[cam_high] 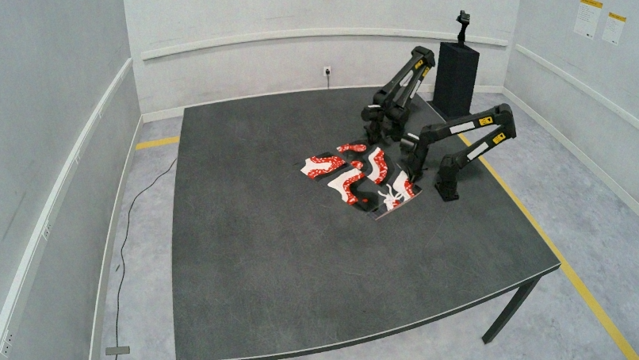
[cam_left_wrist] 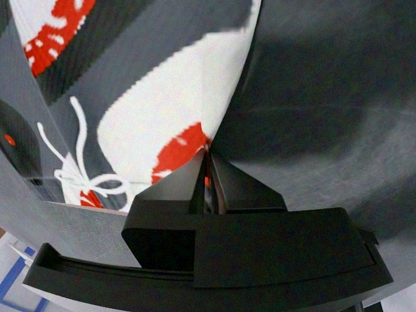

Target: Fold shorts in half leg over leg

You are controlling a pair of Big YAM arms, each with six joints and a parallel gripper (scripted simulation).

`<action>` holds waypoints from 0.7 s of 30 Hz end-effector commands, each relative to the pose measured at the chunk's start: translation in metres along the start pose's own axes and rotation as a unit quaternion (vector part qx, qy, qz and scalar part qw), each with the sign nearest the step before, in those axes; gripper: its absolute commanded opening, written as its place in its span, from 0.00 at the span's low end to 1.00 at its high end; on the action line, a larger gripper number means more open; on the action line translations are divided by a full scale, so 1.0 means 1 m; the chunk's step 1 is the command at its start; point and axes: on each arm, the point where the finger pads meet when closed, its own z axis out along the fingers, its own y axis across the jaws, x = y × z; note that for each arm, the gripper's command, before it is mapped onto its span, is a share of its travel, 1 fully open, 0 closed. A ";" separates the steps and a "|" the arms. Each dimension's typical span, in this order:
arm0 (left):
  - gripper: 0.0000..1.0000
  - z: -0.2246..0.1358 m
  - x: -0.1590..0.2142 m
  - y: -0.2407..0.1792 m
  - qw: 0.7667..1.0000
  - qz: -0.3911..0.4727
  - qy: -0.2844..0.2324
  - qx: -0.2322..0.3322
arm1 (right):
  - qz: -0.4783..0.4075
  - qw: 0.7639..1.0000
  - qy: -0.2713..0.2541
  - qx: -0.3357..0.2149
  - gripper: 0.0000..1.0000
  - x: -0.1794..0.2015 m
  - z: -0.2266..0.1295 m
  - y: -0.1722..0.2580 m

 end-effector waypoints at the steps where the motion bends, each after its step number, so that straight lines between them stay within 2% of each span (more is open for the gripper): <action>1: 0.04 0.013 0.012 -0.011 1.000 0.002 0.016 0.019 | 0.001 1.000 0.003 -0.013 0.15 0.000 0.014 0.013; 4: 0.04 0.017 0.015 -0.014 0.999 0.020 0.028 0.037 | 0.001 1.000 0.003 -0.013 0.15 0.000 0.015 0.014; 6: 0.04 0.016 0.013 -0.013 0.999 0.009 0.022 0.030 | 0.002 1.000 0.004 -0.012 0.15 0.000 0.015 0.013; 7: 0.04 0.016 0.014 -0.013 0.999 0.008 0.022 0.030 | 0.004 1.000 0.004 -0.013 0.04 0.001 0.015 0.014; 16: 0.04 0.018 0.016 -0.015 0.999 0.008 0.024 0.031 | 0.004 1.000 0.004 -0.012 0.04 0.001 0.014 0.012; 18: 0.04 0.018 0.016 -0.015 0.999 0.008 0.024 0.031 | -0.002 1.000 0.004 -0.031 0.04 0.005 0.018 0.015; 19: 0.00 0.018 0.016 -0.015 0.999 0.008 0.024 0.031 | 0.001 1.000 0.003 -0.026 0.04 0.005 0.018 0.014; 21: 0.00 0.018 0.016 -0.015 0.999 0.008 0.024 0.031 | 0.001 1.000 0.004 -0.026 0.04 0.005 0.018 0.015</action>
